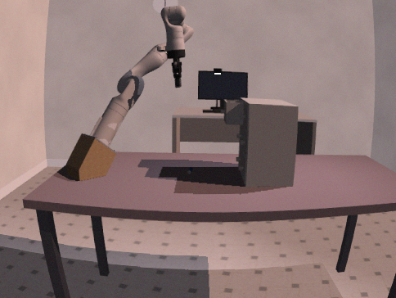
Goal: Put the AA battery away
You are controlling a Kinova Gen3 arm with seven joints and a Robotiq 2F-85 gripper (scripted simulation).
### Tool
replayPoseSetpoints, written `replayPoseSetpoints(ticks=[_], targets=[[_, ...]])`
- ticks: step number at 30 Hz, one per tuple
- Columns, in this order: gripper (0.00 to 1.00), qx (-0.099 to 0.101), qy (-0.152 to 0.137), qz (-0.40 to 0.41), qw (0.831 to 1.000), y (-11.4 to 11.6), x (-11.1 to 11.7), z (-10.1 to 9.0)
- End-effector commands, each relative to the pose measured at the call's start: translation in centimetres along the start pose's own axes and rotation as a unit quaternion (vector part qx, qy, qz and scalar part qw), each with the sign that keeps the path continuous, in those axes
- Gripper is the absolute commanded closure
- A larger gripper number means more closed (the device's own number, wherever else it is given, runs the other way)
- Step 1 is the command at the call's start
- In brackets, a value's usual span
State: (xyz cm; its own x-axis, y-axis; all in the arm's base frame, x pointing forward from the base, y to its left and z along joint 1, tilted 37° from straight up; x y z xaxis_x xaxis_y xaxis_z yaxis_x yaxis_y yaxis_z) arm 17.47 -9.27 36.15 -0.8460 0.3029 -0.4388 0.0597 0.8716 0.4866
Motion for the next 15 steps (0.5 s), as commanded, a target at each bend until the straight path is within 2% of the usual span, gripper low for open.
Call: replayPoseSetpoints(ticks=[1,7,15], targets=[[0.67,0.004,0.013,-0.004,1.000,-0.2,0.1,-0.8],[0.67,0.007,0.038,-0.003,0.999,-0.2,0.6,-1.7],[0.67,0.008,0.044,-0.003,0.999,-0.2,0.8,-1.9]])
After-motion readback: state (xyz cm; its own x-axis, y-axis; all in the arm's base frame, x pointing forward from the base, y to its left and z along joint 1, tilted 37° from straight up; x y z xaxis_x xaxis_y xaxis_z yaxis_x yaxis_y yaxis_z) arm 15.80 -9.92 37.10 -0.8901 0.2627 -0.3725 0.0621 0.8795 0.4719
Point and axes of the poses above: the point where the finger pads meet when closed, its own z axis out along the fingers, its own y axis across the jaws, x = y × z, the point moved 1 cm from there along -z, back along the fingers, and after that the axes turned 5 degrees about z, right-handed, at the moved point
